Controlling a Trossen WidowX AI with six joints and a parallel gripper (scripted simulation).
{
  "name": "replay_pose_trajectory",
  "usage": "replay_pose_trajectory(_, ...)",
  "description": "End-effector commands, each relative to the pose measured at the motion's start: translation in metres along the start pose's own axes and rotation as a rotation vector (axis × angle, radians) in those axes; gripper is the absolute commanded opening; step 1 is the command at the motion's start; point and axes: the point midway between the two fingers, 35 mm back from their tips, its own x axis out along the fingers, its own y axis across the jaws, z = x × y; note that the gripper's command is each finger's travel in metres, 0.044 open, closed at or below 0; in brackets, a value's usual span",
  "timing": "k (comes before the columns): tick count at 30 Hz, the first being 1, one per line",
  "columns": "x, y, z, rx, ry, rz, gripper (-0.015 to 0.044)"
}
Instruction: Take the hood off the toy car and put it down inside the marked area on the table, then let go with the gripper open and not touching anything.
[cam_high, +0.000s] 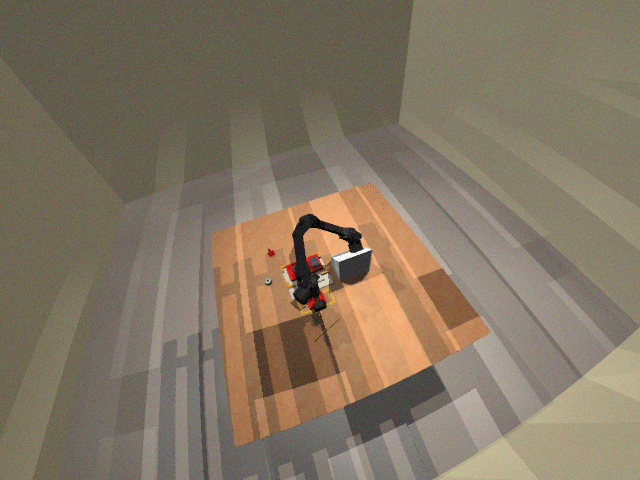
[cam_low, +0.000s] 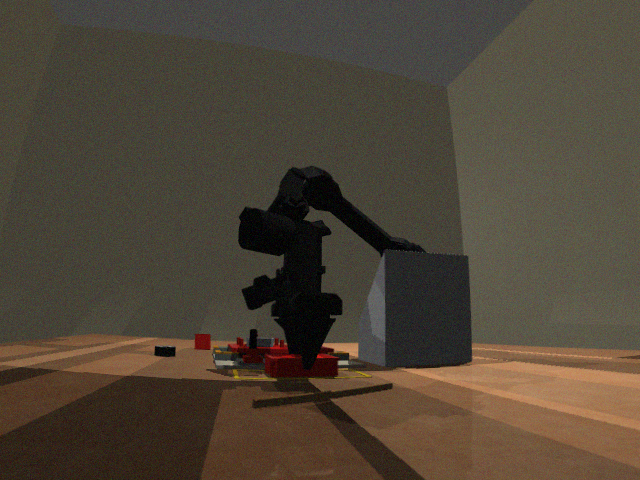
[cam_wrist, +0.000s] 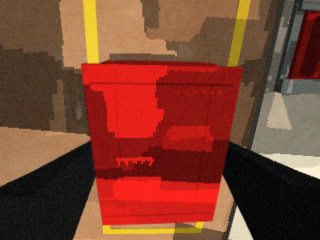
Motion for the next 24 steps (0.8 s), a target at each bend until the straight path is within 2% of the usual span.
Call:
replay_pose_trajectory(1,0.000,0.000,0.000,0.001,-0.001,0.000,0.0289)
replay_pose_trajectory(7,0.000,0.000,0.000,0.001,-0.001,0.000,0.0440)
replay_pose_trajectory(10,-0.014,0.001,0.001,0.000,-0.001,0.000,0.0440)
replay_pose_trajectory(16,-0.071,0.002,0.000,0.000,-0.001,-0.008,0.0440)
replay_pose_trajectory(24,-0.073,0.002,0.000,0.000,-0.001,-0.008,0.0440)
